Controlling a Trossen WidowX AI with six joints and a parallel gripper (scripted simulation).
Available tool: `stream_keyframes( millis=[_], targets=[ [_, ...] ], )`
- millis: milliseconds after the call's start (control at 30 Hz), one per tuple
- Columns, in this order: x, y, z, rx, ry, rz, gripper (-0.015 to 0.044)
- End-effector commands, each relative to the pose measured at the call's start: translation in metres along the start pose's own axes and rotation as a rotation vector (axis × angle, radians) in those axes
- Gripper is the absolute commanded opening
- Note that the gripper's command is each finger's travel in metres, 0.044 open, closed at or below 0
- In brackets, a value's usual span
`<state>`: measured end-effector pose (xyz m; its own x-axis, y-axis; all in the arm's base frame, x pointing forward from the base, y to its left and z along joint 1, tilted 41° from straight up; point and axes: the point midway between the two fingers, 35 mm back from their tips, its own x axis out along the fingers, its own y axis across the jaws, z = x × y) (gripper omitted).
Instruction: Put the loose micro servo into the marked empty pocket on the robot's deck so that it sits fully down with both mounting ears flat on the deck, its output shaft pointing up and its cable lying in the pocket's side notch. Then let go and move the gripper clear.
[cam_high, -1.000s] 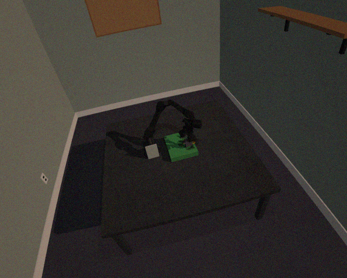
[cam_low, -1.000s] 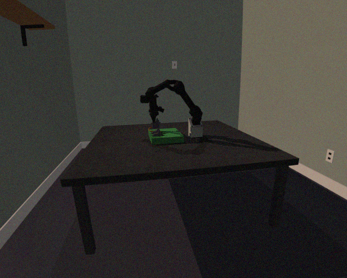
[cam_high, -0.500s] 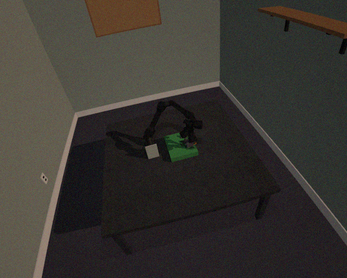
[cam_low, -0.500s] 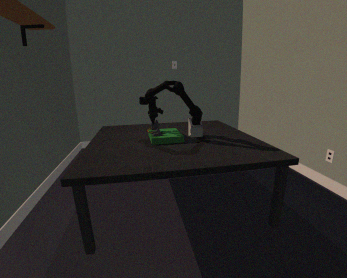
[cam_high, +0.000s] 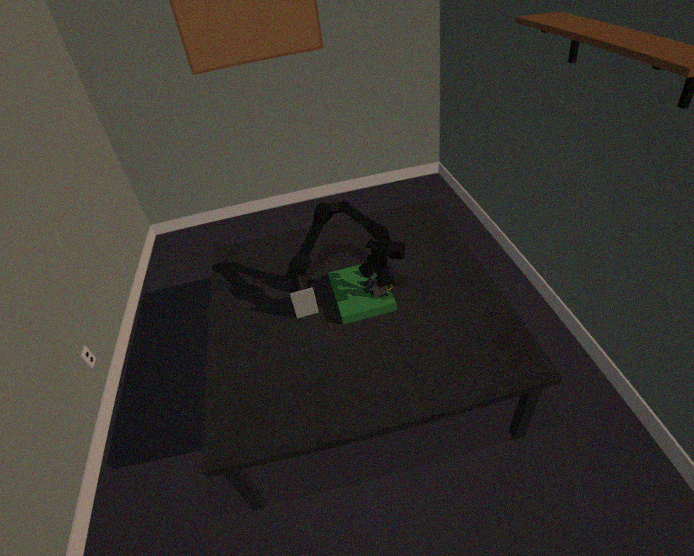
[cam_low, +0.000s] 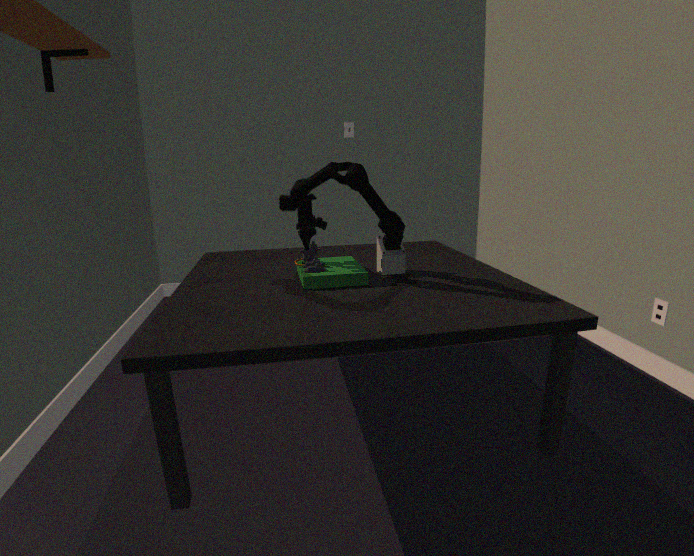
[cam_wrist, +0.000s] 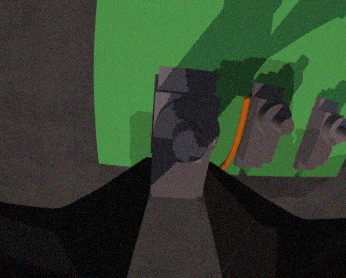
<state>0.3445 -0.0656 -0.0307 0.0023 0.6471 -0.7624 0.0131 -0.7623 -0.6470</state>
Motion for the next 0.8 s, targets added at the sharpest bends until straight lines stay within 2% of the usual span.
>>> stream_keyframes(
  millis=[0,767],
  targets=[
    [0.003,0.000,0.000,0.007,0.002,-0.003,0.0000],
    [0.020,0.000,0.000,0.007,0.002,-0.004,0.0000]
  ],
)
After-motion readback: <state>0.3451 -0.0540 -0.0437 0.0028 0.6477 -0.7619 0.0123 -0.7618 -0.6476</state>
